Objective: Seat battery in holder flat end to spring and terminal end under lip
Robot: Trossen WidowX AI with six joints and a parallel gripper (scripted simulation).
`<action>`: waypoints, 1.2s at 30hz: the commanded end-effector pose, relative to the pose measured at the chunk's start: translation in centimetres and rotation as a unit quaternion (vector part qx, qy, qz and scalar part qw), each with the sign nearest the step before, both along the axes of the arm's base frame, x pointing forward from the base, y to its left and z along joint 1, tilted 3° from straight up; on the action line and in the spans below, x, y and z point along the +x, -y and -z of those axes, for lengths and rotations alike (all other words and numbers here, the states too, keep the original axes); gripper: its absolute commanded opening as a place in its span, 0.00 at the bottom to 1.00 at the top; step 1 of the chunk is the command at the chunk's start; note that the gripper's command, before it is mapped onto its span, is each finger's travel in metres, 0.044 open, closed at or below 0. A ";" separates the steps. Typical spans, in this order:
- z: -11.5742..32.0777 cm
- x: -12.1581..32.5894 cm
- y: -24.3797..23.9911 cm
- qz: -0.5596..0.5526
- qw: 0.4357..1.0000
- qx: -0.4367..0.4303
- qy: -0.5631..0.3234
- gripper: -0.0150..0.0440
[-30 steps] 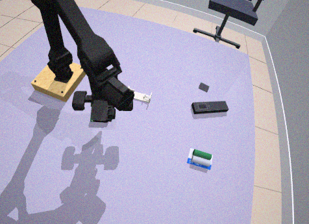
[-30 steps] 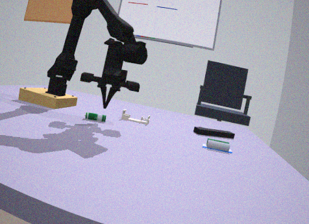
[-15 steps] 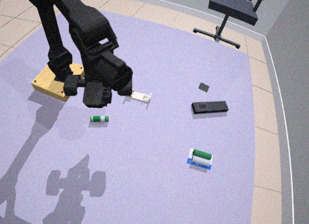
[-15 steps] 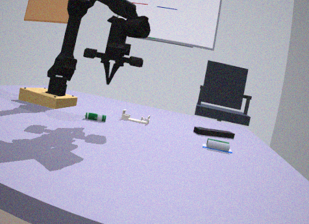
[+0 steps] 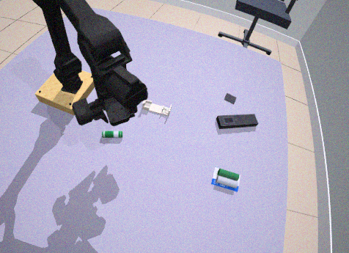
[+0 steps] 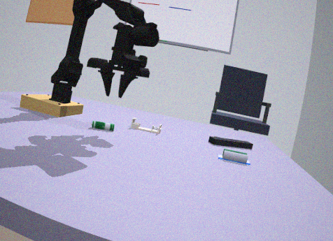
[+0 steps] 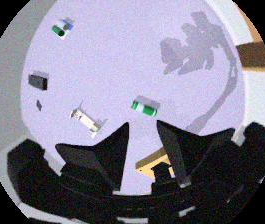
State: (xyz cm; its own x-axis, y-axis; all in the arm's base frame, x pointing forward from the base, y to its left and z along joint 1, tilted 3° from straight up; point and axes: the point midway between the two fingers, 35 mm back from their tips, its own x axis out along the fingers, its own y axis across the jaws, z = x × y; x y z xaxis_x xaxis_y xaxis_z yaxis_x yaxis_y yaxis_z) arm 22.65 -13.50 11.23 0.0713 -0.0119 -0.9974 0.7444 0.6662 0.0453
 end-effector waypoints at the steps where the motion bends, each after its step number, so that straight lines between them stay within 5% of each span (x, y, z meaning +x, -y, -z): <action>1: 2.0 -0.5 0.3 -0.207 0.978 -0.013 -0.003 0.65; 9: 4.9 -1.3 0.3 -0.521 0.853 -0.034 -0.006 0.65; 36: 7.0 -1.1 0.4 -0.528 0.849 -0.035 -0.006 0.65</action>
State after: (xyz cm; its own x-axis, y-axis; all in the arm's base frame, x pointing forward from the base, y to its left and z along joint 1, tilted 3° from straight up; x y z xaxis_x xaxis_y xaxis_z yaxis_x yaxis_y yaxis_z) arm 21.51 -14.06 4.87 0.0733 -0.0160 -0.9972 -0.2642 0.9638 -0.0349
